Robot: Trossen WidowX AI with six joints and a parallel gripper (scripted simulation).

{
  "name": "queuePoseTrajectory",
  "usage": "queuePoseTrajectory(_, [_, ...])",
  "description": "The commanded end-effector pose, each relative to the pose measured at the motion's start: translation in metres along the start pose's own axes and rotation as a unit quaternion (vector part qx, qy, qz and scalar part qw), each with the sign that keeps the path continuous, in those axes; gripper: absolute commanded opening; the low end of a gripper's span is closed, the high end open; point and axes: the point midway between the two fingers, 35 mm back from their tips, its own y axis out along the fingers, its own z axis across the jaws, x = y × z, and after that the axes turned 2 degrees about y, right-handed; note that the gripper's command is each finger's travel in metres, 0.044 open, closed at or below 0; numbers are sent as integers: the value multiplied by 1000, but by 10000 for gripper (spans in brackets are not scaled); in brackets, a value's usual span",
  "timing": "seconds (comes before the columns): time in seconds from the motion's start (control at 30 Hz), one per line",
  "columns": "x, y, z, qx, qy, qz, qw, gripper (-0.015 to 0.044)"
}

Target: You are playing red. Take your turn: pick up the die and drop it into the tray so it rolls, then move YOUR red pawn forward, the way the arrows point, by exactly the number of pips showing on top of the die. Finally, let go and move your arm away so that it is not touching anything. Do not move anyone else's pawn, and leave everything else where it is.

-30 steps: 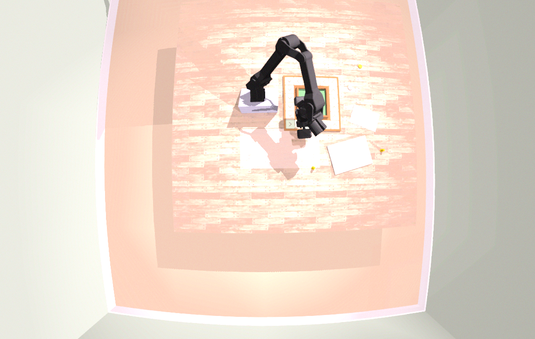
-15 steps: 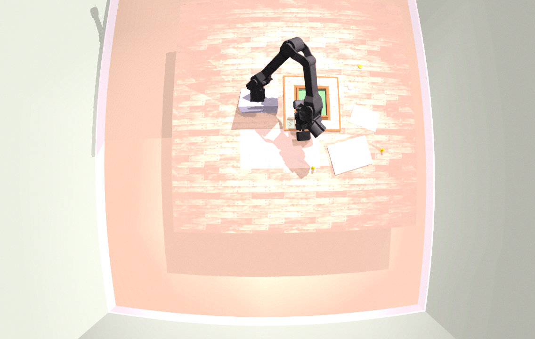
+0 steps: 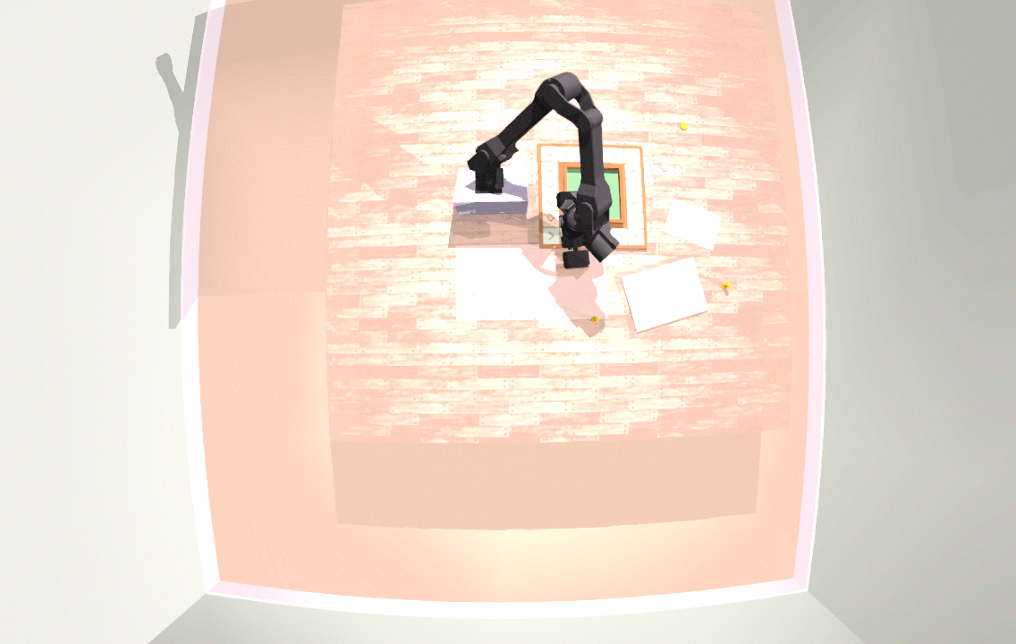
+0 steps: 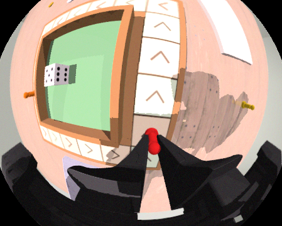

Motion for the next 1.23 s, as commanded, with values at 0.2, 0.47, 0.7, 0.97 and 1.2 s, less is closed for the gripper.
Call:
queuePoseTrajectory(0.2, [1, -4, 0, -1, -1, -1, 1000, 262])
queuePoseTrajectory(0.47, [0, -51, -1, 3, 3, 0, 1000, 440])
queuePoseTrajectory(0.7, [-10, -98, 55, 4, 23, 1, 1000, 440])
queuePoseTrajectory(0.97, [-22, -126, 98, 4, 33, -5, 999, 440])
queuePoseTrajectory(1.2, [-22, -126, 98, 4, 33, -5, 999, 440])
